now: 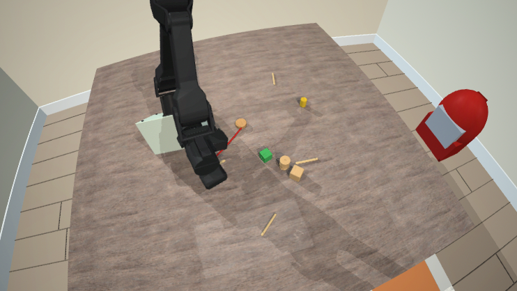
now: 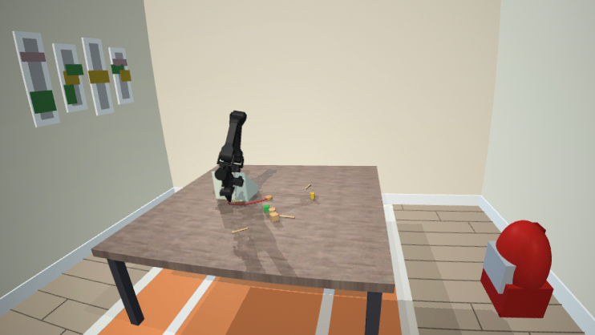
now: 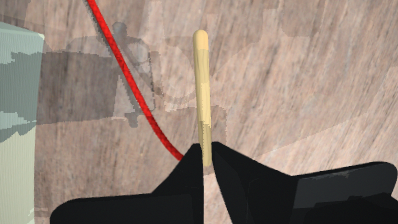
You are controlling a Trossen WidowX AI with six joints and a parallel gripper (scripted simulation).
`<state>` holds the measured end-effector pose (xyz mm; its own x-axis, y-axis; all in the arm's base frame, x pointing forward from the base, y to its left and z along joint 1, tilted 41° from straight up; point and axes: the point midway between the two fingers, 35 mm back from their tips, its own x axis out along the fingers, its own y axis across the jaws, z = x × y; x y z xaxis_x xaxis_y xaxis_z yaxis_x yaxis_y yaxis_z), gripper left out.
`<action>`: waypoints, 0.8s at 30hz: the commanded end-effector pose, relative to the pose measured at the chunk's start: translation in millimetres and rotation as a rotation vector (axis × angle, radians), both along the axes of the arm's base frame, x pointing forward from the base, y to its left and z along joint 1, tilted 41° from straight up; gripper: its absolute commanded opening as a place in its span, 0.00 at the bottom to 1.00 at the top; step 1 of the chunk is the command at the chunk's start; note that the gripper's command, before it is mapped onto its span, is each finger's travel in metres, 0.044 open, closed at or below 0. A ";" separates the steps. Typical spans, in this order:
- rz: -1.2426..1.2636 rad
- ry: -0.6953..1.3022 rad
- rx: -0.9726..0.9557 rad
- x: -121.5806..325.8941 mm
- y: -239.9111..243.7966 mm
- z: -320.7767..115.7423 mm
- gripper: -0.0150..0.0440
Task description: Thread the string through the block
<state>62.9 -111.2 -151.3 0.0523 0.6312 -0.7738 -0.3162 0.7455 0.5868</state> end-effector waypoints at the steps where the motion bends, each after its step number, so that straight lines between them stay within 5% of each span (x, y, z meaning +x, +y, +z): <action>1: -0.004 0.001 0.007 2.9 1.1 -5.0 0.25; 24: -0.004 -0.002 0.007 21.3 0.9 -28.7 0.25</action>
